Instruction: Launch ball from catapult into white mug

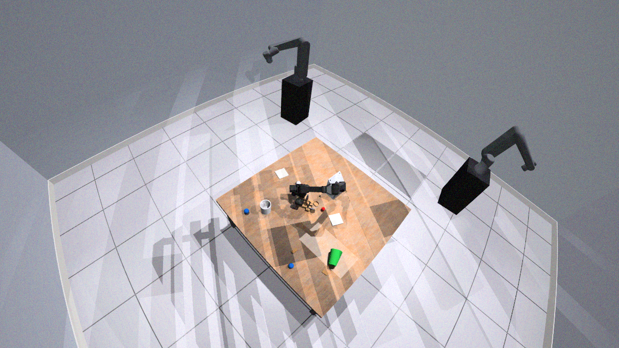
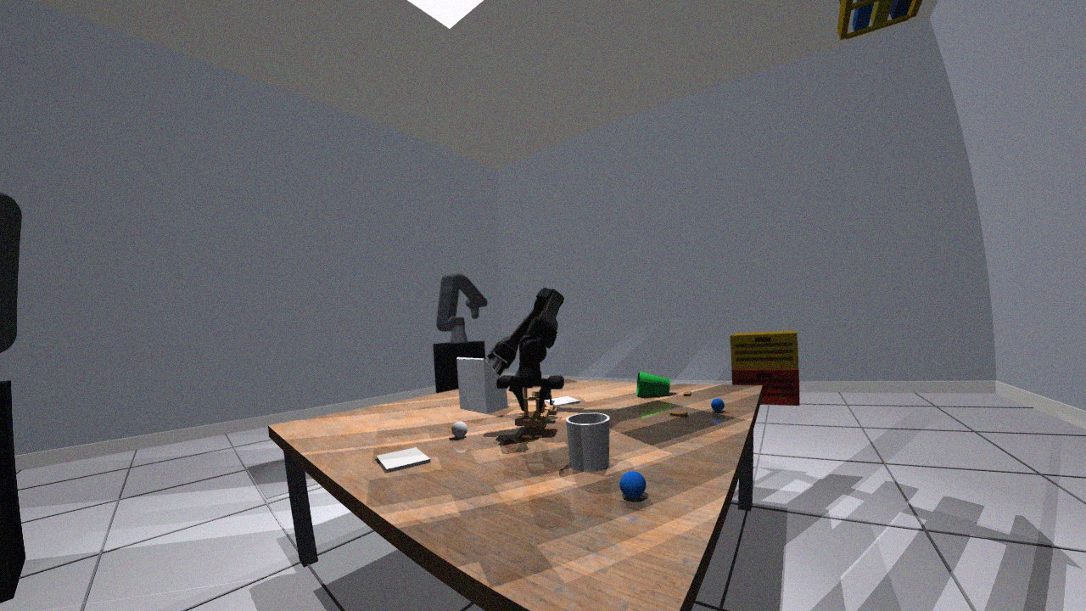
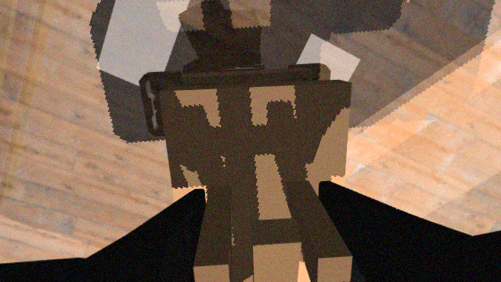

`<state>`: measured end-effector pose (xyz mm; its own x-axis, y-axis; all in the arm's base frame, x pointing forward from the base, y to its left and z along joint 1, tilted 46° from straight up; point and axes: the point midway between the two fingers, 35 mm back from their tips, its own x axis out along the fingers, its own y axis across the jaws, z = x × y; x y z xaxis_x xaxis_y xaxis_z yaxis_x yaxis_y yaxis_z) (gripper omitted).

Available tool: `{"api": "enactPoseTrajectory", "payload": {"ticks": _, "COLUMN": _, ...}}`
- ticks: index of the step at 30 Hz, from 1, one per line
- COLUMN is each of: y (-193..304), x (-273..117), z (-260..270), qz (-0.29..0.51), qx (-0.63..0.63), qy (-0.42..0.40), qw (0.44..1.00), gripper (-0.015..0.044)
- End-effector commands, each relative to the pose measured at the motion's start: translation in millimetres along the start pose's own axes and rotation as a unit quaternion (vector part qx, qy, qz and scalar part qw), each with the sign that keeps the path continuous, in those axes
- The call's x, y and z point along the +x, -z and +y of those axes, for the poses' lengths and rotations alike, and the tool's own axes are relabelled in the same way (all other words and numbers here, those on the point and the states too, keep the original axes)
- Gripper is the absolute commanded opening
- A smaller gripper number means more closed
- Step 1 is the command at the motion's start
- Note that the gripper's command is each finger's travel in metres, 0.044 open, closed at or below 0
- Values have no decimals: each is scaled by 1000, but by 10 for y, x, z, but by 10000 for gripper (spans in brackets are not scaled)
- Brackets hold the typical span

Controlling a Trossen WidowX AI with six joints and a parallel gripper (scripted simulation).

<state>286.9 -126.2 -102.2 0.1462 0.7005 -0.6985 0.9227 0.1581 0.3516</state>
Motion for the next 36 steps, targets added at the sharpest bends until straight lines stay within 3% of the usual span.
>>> {"api": "enactPoseTrajectory", "payload": {"ticks": 1, "y": -53, "x": -299, "z": 31, "qz": -18, "qx": -6, "qy": -11, "qw": 1000, "gripper": 0}}
{"api": "enactPoseTrajectory", "payload": {"ticks": 20, "y": -48, "x": -282, "z": 180, "qz": -21, "qx": -270, "qy": -9, "qw": 963, "gripper": 0}}
{"api": "enactPoseTrajectory", "payload": {"ticks": 36, "y": -48, "x": -128, "z": 223, "qz": -22, "qx": -273, "qy": -9, "qw": 962, "gripper": 0}}
